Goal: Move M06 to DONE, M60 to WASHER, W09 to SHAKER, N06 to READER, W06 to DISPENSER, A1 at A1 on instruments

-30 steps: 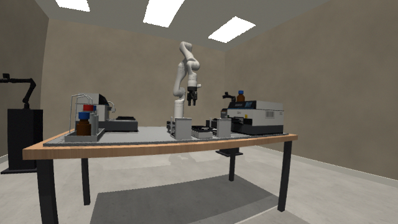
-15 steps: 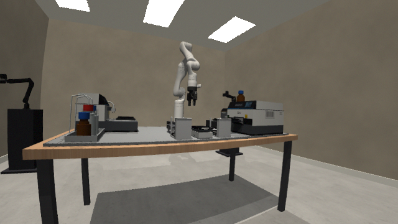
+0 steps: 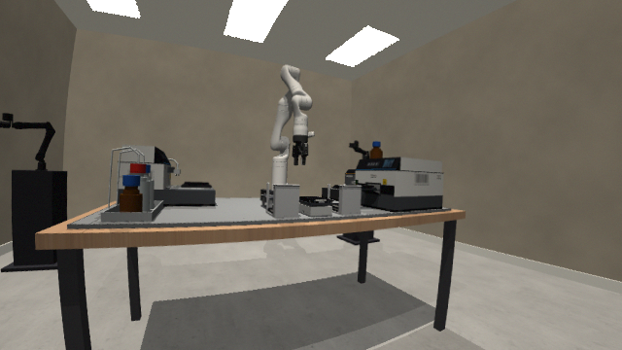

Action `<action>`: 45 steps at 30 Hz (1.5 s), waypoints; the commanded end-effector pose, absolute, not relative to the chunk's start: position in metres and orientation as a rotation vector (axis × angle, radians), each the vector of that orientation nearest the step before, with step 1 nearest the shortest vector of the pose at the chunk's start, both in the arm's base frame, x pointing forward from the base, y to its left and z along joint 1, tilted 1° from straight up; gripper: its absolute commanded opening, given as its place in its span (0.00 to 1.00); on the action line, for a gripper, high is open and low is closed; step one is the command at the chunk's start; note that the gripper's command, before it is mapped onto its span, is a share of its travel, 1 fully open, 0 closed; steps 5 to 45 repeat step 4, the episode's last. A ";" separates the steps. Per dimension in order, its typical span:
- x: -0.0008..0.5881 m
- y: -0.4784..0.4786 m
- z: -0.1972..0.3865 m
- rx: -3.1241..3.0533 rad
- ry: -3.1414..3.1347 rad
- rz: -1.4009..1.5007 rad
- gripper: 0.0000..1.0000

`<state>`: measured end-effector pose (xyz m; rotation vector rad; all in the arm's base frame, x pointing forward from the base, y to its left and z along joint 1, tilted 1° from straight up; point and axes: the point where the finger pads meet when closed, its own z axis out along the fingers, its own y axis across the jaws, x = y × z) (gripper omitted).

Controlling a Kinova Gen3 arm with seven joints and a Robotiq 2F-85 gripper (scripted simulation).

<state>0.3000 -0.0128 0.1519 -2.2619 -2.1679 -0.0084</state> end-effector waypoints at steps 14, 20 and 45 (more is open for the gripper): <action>0.300 -0.013 0.152 -2.262 -2.168 -0.010 1.00; 0.300 -0.013 0.152 -2.262 -2.168 -0.010 1.00; 0.300 -0.013 0.152 -2.262 -2.168 -0.010 1.00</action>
